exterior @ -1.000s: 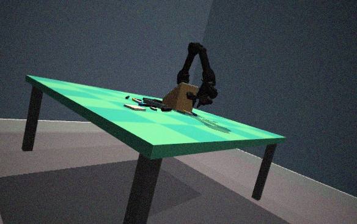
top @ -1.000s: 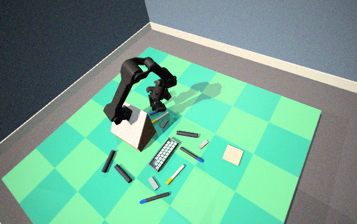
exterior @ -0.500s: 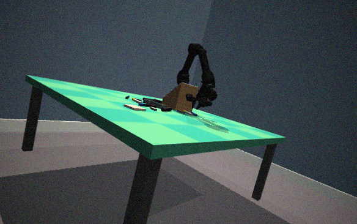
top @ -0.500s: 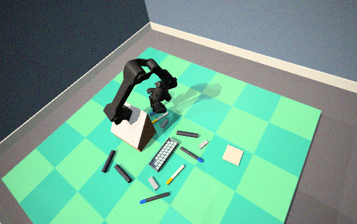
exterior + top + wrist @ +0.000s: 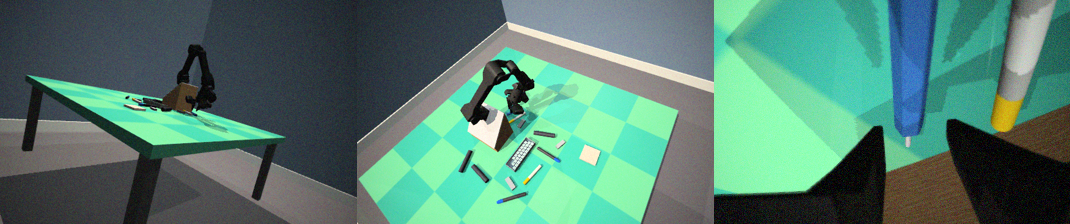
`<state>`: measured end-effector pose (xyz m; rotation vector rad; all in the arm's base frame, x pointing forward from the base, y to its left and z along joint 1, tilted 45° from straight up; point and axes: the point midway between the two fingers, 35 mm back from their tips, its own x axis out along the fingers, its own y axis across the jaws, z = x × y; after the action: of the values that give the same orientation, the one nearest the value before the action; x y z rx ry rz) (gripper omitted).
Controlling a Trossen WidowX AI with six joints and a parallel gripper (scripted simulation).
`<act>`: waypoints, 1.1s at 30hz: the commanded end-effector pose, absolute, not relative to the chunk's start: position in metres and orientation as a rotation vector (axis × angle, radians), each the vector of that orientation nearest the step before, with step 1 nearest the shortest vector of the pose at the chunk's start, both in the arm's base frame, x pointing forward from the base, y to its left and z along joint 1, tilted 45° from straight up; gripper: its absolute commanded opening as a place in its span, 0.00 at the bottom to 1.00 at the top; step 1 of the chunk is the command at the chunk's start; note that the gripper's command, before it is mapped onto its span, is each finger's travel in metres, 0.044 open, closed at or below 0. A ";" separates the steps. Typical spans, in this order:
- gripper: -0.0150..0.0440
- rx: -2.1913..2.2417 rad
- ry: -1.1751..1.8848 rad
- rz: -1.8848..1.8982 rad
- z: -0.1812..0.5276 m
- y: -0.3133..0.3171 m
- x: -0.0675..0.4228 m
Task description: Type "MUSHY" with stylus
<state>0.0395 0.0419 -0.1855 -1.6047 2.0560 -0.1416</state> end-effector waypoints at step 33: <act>0.26 -1.605 2.056 -0.143 -0.201 0.027 0.042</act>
<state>0.0419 0.0266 -0.2006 -1.6076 2.0546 -0.1441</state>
